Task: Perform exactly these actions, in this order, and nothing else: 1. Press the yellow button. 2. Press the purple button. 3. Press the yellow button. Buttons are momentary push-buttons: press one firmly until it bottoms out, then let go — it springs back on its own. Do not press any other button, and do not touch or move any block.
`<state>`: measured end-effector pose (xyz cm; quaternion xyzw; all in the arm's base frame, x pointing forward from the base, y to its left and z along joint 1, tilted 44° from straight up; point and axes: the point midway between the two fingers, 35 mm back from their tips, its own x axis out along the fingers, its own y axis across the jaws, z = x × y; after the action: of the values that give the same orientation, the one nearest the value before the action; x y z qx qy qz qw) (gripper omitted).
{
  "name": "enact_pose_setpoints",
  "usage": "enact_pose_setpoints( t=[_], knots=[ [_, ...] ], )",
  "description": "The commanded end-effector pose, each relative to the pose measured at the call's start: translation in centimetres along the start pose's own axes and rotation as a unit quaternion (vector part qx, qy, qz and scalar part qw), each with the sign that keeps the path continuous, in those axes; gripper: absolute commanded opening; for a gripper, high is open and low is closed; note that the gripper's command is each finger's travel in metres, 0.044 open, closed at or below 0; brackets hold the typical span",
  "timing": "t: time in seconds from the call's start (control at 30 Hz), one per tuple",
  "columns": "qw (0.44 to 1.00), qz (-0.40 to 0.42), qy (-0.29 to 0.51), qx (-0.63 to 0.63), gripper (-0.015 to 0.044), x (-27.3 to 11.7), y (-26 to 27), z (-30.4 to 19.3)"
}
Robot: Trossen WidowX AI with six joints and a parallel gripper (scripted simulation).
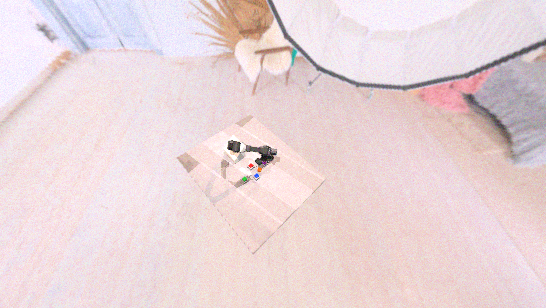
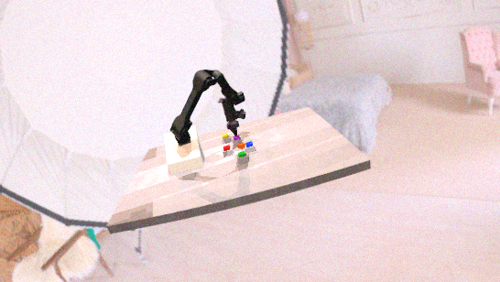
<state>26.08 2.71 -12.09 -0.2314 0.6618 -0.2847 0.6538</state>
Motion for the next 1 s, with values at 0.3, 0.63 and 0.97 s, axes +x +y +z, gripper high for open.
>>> enact_pose_setpoints(
  t=[0.3, 0.63, 0.97],
  knots=[
    [1.000, -0.003, 0.001, -0.003, 0.0020, 1.2, -0.1, -0.2],
    [1.000, -0.003, 0.001, -0.003, 0.0020, 1.2, -0.1, -0.2],
    [1.000, -0.003, 0.001, -0.004, 0.0020, -2.1, 0.0, -0.2]
  ],
)
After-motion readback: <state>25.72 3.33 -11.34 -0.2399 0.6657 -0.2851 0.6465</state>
